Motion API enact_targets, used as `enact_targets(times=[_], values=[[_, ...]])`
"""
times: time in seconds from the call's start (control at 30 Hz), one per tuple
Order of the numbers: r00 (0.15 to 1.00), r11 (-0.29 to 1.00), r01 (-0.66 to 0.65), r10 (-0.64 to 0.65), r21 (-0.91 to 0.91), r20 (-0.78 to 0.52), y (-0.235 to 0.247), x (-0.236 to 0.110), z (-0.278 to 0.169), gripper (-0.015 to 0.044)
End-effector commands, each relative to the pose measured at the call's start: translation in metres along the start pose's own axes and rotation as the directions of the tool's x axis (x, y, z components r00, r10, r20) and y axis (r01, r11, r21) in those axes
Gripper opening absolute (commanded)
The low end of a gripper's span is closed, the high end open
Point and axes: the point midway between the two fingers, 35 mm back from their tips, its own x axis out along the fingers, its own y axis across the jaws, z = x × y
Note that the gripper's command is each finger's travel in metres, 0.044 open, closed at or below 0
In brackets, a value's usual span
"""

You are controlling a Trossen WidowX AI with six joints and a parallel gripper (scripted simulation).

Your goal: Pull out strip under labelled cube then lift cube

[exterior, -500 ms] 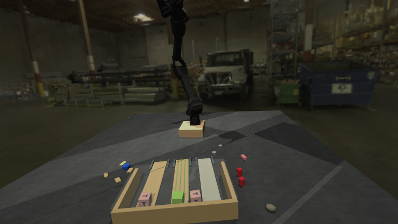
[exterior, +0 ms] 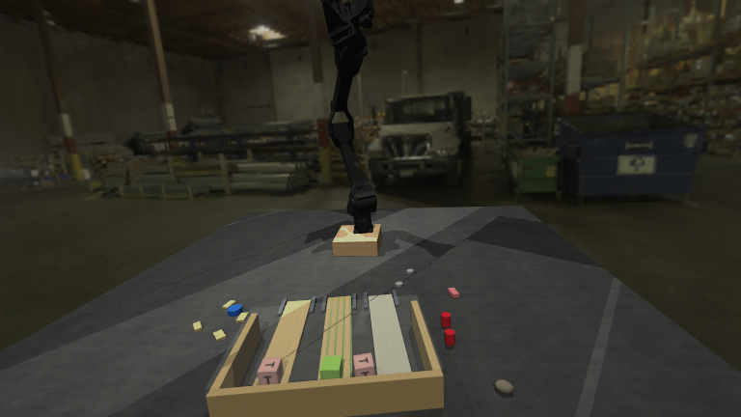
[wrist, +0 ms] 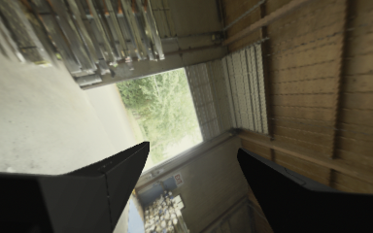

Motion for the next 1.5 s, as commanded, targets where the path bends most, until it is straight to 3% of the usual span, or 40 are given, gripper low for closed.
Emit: enact_targets(times=[0.0,0.23,0.5,0.67,0.83,1.47], values=[[0.995,0.991,-0.095,0.092,0.095,0.033,0.054,0.006,0.007,0.0400],[0.948,0.901,-0.315,0.315,0.297,0.049,0.169,0.008,-0.001,0.0400],[0.812,0.657,-0.476,0.584,0.584,0.004,0.301,-0.021,-0.044,0.0400],[0.678,0.453,-0.444,0.734,0.773,-0.041,0.375,-0.060,-0.081,0.0400],[0.516,0.260,-0.284,0.853,0.923,-0.082,0.437,-0.111,-0.120,0.0400],[0.491,0.237,-0.253,0.867,0.938,-0.086,0.445,-0.119,-0.125,0.0400]])
